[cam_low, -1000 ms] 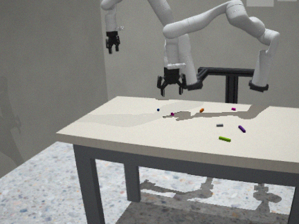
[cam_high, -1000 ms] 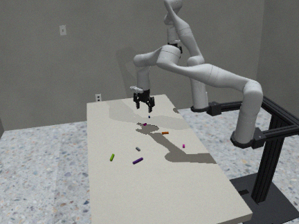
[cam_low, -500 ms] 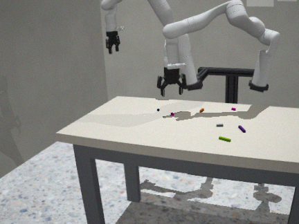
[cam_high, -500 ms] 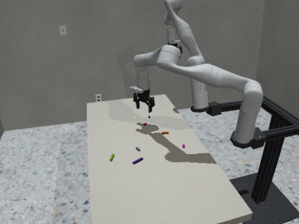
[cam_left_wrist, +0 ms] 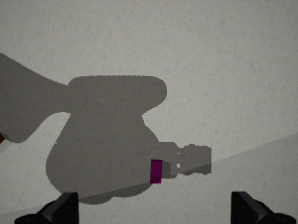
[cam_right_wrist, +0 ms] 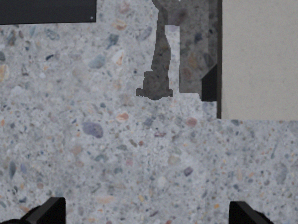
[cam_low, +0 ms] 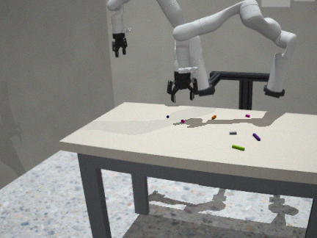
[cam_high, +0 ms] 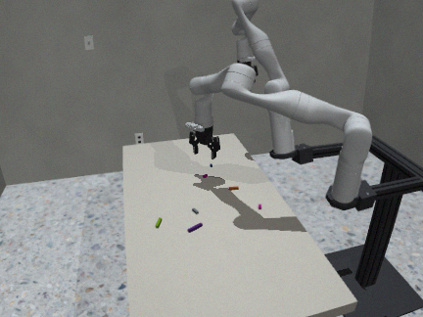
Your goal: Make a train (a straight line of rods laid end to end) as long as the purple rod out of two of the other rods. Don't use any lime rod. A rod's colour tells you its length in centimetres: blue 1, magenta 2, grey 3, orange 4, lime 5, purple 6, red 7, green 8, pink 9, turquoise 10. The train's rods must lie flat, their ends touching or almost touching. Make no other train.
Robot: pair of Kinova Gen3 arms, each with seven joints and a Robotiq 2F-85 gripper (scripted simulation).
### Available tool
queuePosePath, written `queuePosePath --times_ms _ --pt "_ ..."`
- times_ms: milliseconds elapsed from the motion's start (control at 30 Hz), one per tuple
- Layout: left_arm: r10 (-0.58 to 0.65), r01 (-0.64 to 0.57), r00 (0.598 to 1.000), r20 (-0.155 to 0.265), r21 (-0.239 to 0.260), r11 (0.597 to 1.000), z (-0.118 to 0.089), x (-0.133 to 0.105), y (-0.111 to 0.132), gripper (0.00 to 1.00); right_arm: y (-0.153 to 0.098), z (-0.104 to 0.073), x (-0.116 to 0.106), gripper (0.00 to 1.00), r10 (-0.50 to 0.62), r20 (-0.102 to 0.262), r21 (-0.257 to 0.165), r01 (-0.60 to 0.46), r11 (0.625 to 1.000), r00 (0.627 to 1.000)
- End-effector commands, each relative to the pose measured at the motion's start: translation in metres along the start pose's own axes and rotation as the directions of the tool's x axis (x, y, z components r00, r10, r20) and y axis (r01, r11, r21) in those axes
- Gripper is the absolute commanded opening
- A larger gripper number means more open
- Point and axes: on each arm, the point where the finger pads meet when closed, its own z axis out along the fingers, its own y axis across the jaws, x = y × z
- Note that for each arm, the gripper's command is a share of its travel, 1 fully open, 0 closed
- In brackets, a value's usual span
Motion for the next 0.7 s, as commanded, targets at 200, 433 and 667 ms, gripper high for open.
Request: queuePosePath --times_ms 200,433,667 --pt "-0.124 0.124 0.992 0.003 0.01 0.992 0.002 -0.002 -0.011 1.0 -0.004 -0.001 -0.001 1.0 -0.004 0.006 0.005 0.004 1.0 1.0" --pt "-0.32 0.32 0.947 -0.001 0.032 0.947 0.01 -0.003 -0.031 1.0 -0.004 -0.001 -0.001 1.0 -0.004 0.006 0.005 0.004 1.0 1.0" --pt "-0.492 0.491 0.871 -0.008 0.042 0.87 0.014 -0.004 -0.046 1.0 -0.004 -0.001 -0.001 1.0 -0.004 0.006 0.005 0.004 1.0 1.0"
